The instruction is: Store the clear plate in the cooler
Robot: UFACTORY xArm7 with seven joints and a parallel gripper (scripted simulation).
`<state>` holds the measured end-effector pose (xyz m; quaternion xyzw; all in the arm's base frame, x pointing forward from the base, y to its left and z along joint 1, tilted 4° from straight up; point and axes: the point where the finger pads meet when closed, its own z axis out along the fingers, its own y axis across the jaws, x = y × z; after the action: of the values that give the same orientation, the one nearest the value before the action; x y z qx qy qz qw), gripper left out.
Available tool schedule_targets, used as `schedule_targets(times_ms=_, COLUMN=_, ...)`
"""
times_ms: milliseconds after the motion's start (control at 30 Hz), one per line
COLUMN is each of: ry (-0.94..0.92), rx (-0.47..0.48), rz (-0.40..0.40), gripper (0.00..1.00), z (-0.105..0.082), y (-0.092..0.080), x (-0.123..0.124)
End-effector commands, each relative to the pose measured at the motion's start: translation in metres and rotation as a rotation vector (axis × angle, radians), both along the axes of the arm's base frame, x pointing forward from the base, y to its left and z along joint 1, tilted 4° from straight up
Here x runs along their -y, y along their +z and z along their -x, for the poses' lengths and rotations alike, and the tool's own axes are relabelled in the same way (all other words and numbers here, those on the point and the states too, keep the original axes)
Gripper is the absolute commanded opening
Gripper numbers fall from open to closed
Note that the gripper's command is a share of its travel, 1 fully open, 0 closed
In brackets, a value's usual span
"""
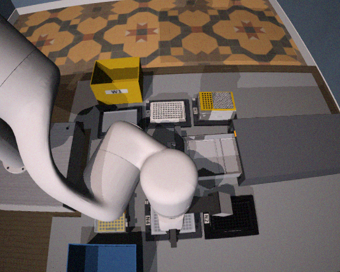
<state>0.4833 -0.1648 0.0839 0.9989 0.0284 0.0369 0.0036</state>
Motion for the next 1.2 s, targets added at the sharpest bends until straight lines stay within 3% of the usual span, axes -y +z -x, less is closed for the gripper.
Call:
schedule_targets(times_ms=0, ry=0.000, rx=0.005, rz=0.002, gripper=1.00, z=-0.002, y=-0.004, x=0.001)
schedule_targets(times_ms=1167, ry=0.000, rx=0.005, rz=0.002, gripper=1.00, z=-0.006, y=-0.055, x=0.001)
